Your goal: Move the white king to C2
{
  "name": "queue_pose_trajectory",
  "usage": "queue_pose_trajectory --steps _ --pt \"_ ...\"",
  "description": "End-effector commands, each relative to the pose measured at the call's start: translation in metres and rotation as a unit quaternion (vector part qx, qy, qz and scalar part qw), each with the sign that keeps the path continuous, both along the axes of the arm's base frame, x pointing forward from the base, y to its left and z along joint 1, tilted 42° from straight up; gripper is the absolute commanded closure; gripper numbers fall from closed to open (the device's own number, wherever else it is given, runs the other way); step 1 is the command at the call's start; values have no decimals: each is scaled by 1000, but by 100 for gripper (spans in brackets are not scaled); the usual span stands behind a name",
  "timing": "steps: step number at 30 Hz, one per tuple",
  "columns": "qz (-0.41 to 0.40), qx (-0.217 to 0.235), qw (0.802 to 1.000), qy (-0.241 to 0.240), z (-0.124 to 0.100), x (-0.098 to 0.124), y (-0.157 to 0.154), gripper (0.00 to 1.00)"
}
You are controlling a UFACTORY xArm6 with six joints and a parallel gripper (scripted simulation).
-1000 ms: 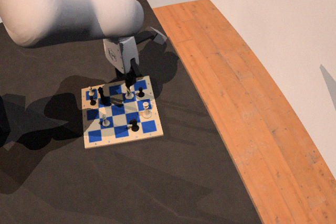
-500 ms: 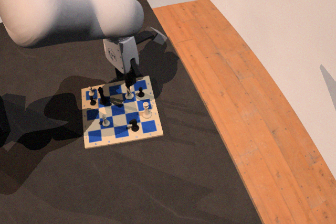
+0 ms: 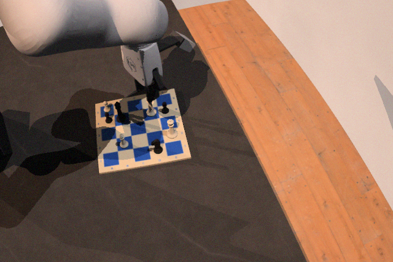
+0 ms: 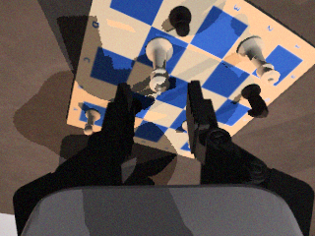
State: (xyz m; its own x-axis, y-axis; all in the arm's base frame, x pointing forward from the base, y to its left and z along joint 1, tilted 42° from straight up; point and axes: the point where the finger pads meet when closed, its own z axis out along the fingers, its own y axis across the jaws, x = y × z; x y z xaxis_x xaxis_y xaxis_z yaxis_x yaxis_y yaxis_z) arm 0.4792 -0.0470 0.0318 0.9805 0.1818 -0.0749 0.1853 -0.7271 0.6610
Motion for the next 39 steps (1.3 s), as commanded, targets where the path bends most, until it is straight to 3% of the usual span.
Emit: queue_pose_trajectory --steps 1,25,39 --pt "1 0 1000 -2 1 1 1 58" --pt "1 0 1000 -2 -29 4 -26 58" --pt "1 0 1000 -2 -31 4 -28 58"
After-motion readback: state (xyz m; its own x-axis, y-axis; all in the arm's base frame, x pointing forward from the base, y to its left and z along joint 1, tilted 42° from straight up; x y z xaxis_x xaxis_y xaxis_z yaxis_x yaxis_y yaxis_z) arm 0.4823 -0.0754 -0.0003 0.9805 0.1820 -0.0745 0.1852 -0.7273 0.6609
